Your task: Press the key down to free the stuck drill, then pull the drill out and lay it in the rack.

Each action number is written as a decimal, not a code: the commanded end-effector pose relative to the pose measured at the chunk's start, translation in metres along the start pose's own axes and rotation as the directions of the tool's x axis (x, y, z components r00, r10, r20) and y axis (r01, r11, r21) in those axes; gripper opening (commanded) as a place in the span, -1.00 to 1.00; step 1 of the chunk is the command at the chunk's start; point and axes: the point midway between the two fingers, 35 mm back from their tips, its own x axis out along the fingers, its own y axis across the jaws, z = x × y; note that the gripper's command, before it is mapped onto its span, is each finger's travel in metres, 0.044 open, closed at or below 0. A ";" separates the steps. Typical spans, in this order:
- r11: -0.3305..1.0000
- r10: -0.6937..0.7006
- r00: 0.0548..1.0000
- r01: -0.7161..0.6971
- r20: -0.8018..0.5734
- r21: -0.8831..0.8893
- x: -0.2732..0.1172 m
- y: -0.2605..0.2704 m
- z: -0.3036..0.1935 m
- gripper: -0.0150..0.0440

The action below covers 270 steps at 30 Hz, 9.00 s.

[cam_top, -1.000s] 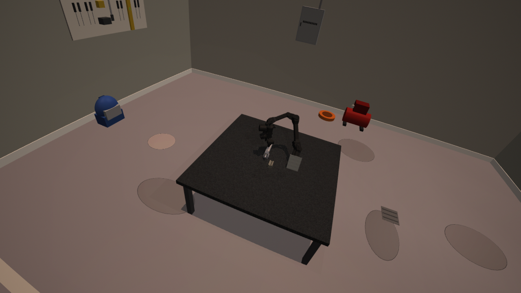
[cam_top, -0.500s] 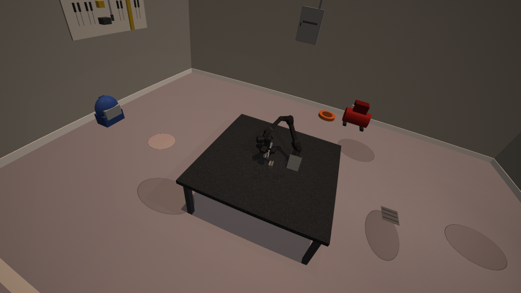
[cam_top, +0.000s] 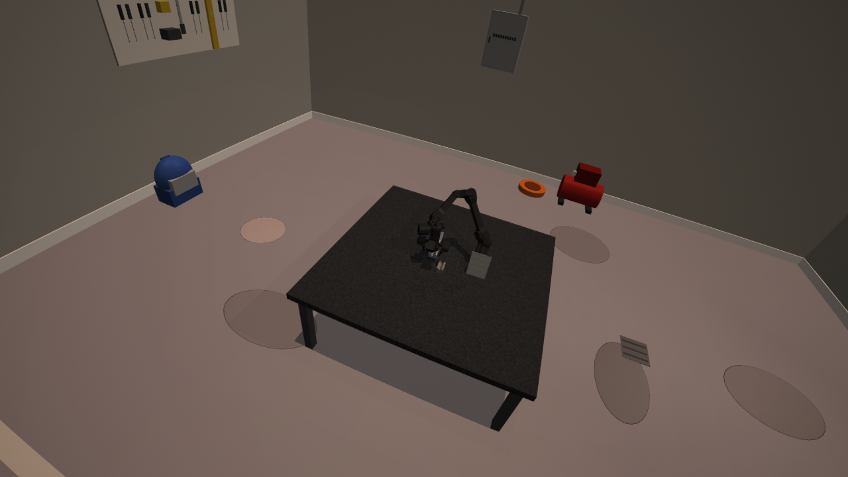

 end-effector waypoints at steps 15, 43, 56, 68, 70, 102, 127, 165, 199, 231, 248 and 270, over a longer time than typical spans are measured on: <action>1.000 0.001 1.000 -0.001 0.005 -0.007 0.023 -0.001 -0.005 1.00; 1.000 0.001 1.000 -0.001 0.005 -0.002 0.047 0.000 -0.012 0.29; 1.000 0.001 1.000 -0.001 0.005 -0.002 0.047 0.000 -0.012 -0.49; 1.000 0.001 1.000 -0.001 0.001 -0.006 0.048 0.000 -0.001 -0.49; 1.000 0.001 1.000 -0.001 0.001 -0.006 0.048 0.000 0.001 -0.49; 1.000 0.001 1.000 -0.001 0.000 -0.009 0.049 0.000 0.027 0.49; 1.000 0.001 1.000 -0.001 0.002 -0.006 0.052 -0.001 0.016 1.00; 1.000 -0.003 1.000 0.003 0.006 -0.002 0.053 -0.001 0.011 0.02; 1.000 0.001 1.000 -0.001 0.002 -0.006 0.052 0.000 0.025 -0.49; 1.000 0.000 1.000 0.000 0.005 -0.005 0.053 0.000 0.072 -0.49; 1.000 0.000 1.000 0.000 0.006 -0.004 0.046 0.000 0.078 -0.49; 1.000 0.000 1.000 0.000 0.006 -0.004 0.034 -0.001 0.076 -0.49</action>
